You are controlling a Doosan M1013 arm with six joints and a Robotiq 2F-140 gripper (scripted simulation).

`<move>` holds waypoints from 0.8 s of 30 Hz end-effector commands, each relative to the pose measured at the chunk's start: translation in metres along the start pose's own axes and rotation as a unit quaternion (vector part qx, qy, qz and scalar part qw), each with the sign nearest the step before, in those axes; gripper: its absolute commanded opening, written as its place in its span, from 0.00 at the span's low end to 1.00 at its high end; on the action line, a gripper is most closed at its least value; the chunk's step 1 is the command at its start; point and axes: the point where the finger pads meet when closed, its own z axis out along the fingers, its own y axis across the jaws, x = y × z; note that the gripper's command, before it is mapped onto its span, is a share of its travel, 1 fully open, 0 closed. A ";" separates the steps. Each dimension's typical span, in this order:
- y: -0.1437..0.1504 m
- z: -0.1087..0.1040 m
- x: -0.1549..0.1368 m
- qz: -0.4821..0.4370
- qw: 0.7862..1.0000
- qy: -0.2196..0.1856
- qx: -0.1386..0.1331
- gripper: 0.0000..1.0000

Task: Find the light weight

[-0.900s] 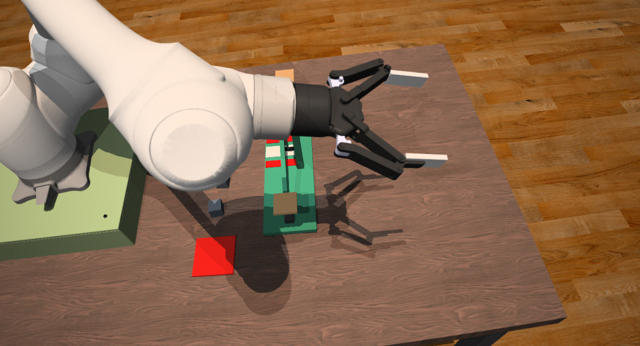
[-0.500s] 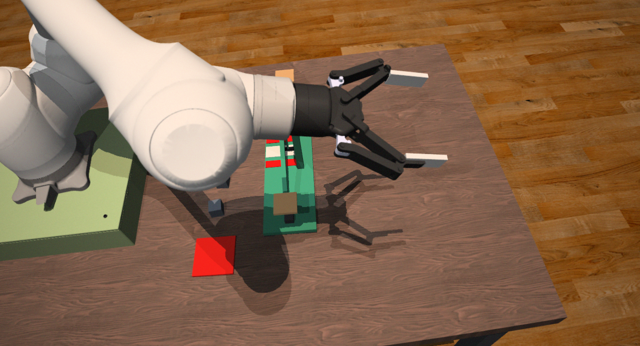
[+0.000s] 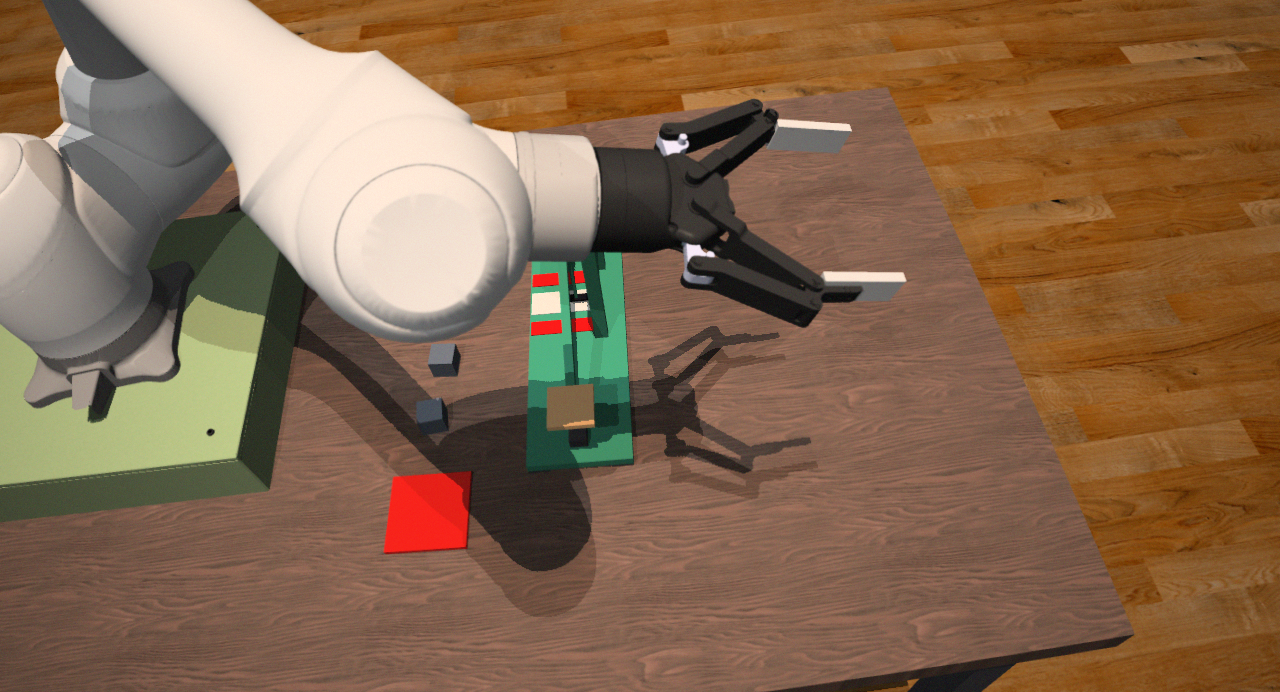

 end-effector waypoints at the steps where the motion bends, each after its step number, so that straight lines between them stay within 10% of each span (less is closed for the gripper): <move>1: 0.048 0.010 -0.011 -0.081 0.995 0.003 -0.055 1.00; 7: 0.087 0.015 -0.017 -0.146 0.984 0.003 -0.099 1.00; 18: 0.239 0.004 -0.010 -0.406 0.870 -0.004 -0.280 1.00; 24: 0.264 -0.003 -0.003 -0.456 0.832 -0.006 -0.315 1.00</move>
